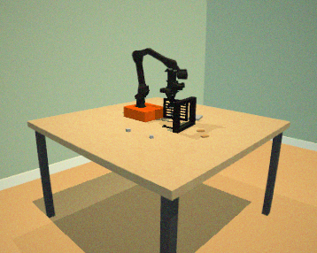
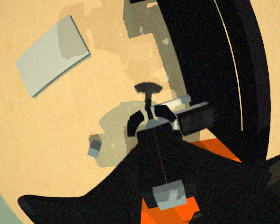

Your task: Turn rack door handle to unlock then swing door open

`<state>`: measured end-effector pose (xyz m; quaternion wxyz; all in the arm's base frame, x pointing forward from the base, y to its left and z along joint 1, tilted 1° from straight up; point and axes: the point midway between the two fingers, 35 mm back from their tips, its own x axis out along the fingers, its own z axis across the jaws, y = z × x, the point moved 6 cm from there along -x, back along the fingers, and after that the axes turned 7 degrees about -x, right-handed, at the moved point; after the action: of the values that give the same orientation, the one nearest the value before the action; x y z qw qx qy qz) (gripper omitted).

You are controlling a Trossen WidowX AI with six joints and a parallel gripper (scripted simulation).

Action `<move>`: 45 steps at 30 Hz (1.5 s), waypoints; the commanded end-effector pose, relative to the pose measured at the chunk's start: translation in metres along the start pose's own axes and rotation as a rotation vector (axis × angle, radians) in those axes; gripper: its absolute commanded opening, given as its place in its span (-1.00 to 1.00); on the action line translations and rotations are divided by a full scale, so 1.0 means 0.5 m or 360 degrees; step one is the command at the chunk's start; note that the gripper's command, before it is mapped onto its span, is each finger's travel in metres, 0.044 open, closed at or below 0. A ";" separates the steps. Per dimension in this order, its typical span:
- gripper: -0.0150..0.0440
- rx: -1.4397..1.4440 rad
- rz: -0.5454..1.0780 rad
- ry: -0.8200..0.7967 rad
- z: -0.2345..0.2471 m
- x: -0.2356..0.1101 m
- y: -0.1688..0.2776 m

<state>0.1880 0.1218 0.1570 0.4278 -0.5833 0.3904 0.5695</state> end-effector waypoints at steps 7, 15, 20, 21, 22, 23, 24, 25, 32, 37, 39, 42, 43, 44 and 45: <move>-0.42 0.0092 0.0010 0.0007 0.013 0.003 -0.005; -0.33 0.0092 0.0010 0.0007 0.013 0.003 -0.005; 0.11 0.0092 0.0010 0.0007 0.013 0.003 -0.005; 0.20 0.0092 0.0010 0.0007 0.013 0.003 -0.005; 0.29 0.0092 0.0010 0.0007 0.013 0.003 -0.005; 0.38 0.0092 0.0010 0.0007 0.013 0.003 -0.005; 0.47 0.0092 0.0010 0.0007 0.013 0.003 -0.005; 0.50 0.0092 0.0010 0.0007 0.013 0.003 -0.005; 0.50 0.0092 0.0010 0.0007 0.014 -0.012 -0.007; 0.50 0.0092 0.0010 0.0007 0.014 -0.025 -0.008; 0.50 0.0092 0.0010 0.0007 0.014 -0.031 -0.009; 0.50 0.0092 0.0010 0.0007 0.015 -0.039 -0.009; 0.50 0.0092 0.0010 0.0007 0.015 -0.042 -0.009; 0.50 0.0092 0.0010 0.0007 0.015 -0.045 -0.009; 0.50 0.0092 0.0010 0.0007 0.015 -0.047 -0.009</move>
<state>0.1888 0.1300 0.1754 0.4395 -0.5698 0.4088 0.5613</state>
